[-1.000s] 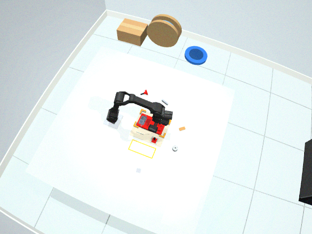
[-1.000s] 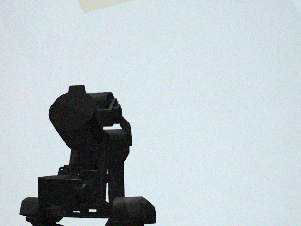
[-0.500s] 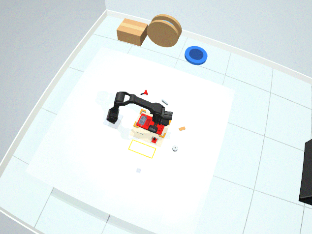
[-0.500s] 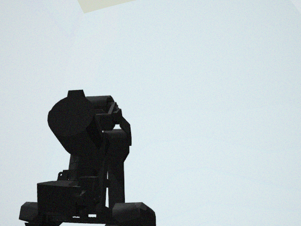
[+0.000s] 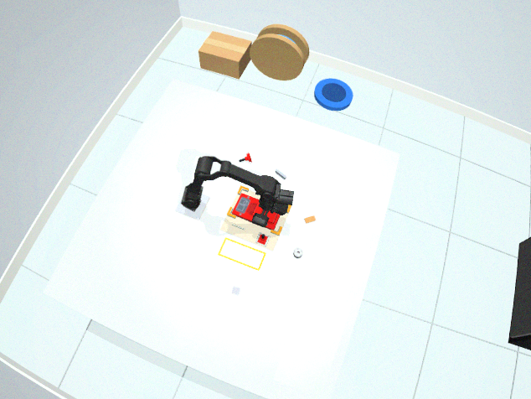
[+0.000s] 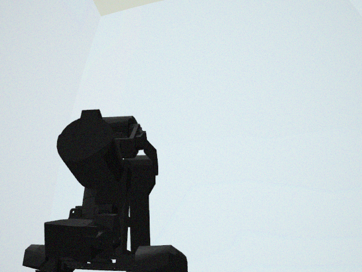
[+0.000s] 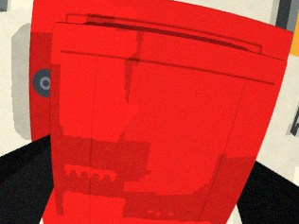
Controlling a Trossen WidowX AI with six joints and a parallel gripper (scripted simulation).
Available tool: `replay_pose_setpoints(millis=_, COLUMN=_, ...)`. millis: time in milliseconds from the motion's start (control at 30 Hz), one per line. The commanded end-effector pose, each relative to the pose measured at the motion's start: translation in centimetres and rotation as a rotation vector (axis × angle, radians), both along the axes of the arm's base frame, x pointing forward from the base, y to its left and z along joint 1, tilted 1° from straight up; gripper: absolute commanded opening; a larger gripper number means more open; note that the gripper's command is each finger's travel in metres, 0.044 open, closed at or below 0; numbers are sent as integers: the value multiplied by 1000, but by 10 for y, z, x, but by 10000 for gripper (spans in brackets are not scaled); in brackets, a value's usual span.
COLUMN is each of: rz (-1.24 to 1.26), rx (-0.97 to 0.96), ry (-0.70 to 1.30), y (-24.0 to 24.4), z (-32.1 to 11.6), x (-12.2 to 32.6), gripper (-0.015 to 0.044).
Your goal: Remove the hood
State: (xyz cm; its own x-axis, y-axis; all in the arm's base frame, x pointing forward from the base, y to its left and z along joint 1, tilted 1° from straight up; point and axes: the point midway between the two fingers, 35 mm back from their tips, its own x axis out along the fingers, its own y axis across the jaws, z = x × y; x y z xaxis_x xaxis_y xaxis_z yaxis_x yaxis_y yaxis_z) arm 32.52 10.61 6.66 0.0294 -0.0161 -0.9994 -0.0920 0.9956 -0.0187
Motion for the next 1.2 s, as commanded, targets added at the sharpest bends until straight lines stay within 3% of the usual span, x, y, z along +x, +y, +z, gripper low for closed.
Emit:
replay_pose_setpoints(millis=0, rz=0, rx=-1, ry=0, y=0, z=0, x=0, gripper=275)
replay_pose_setpoints(millis=367, rz=0, rx=-1, ry=0, y=0, z=6, x=0, gripper=0)
replay_pose_setpoints(millis=1167, rz=0, rx=0, ry=0, y=0, z=21, x=0, gripper=0)
